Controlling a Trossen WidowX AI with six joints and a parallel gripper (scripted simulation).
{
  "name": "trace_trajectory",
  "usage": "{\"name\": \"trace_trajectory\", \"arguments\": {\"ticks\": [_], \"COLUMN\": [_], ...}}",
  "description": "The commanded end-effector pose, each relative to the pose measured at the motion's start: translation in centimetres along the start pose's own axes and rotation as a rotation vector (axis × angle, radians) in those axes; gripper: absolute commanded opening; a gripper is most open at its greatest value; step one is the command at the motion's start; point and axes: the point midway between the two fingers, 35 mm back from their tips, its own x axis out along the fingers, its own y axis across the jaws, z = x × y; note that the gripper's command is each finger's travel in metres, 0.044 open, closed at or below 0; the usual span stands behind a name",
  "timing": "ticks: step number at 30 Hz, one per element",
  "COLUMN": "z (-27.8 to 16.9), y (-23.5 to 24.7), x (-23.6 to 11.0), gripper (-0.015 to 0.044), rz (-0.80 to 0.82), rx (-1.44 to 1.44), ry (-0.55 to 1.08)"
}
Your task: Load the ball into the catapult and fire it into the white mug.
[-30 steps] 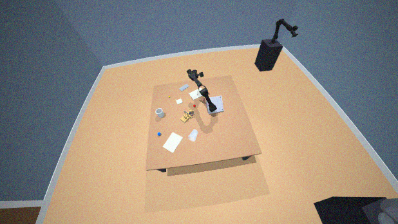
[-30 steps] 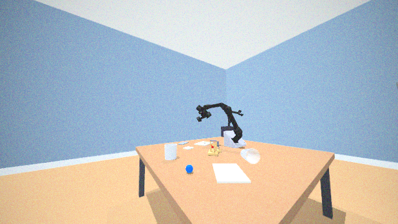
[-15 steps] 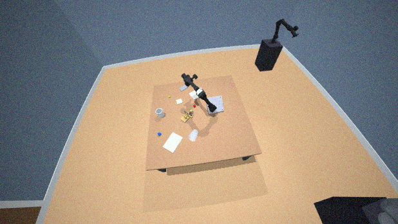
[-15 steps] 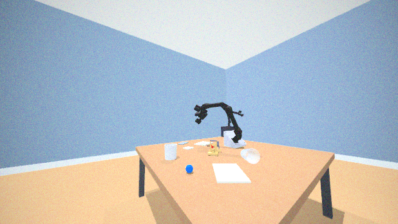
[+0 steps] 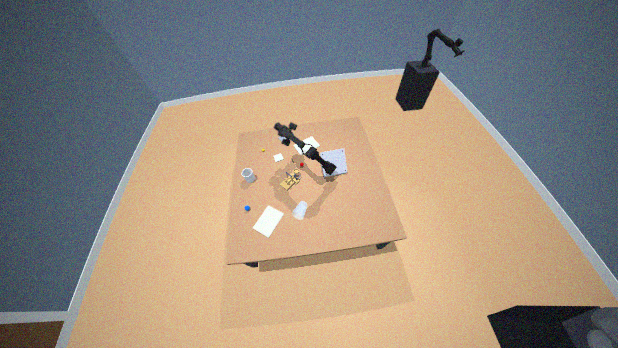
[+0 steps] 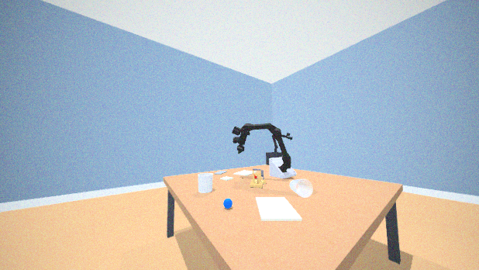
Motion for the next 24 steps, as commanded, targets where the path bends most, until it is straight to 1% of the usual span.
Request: {"name": "trace_trajectory", "arguments": {"ticks": [1, 13, 24], "z": [-0.1, -0.9, -3.4], "y": [2.7, 11.4, 18.7], "x": [-0.8, -4.6, -8.0], "gripper": [0.0440, 0.0440, 0.0440], "rz": [0.059, 0.249, 0.428], "rx": [-0.113, -0.480, -0.807], "ry": [-0.001, -0.041, -0.092]}}
